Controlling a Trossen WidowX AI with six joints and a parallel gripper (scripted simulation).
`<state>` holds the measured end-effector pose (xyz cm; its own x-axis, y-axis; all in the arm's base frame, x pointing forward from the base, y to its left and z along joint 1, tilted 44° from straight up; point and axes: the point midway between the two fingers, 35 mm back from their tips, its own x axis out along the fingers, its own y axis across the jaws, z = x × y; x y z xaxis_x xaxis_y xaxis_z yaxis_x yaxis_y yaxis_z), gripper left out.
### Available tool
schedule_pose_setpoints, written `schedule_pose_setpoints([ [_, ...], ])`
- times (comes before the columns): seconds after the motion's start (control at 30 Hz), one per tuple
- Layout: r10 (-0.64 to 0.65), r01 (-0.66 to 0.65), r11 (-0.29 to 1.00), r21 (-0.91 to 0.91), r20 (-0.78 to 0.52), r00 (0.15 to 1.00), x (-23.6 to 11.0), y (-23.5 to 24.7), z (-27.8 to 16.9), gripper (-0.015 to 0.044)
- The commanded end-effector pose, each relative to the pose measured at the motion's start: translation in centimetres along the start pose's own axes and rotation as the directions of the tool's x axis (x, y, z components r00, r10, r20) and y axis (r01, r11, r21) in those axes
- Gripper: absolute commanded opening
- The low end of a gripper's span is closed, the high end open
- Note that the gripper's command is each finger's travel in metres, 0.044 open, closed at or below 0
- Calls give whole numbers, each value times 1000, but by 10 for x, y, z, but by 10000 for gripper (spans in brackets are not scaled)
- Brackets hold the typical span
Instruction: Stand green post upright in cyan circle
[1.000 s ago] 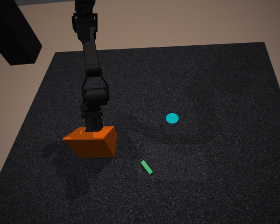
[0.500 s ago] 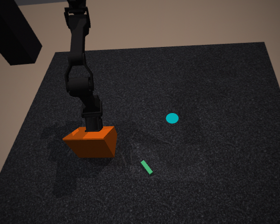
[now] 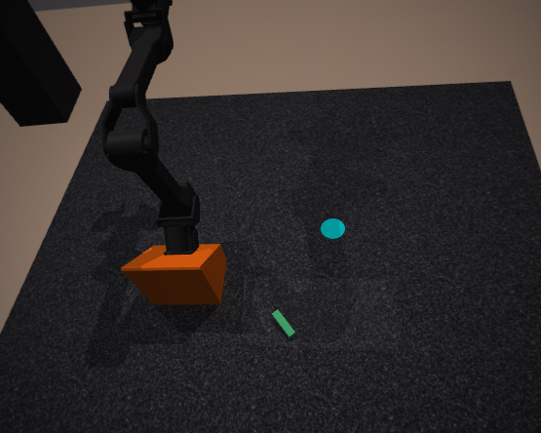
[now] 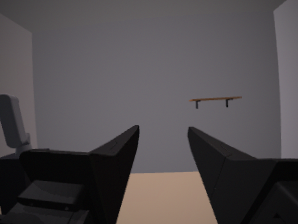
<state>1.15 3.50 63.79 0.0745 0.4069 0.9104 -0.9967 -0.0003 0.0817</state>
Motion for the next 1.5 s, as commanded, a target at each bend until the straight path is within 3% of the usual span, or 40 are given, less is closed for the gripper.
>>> schedule_pose_setpoints([
  [0.0, -13, 8, 998, -68, -70, 997, 9, -1, -25, 233],
  [0.73, -199, 63, 943, -327, -399, 895, 24, -57, -156, 233],
  [1.47, -475, 130, 843, -522, -608, 637, -13, -172, -250, 233],
])
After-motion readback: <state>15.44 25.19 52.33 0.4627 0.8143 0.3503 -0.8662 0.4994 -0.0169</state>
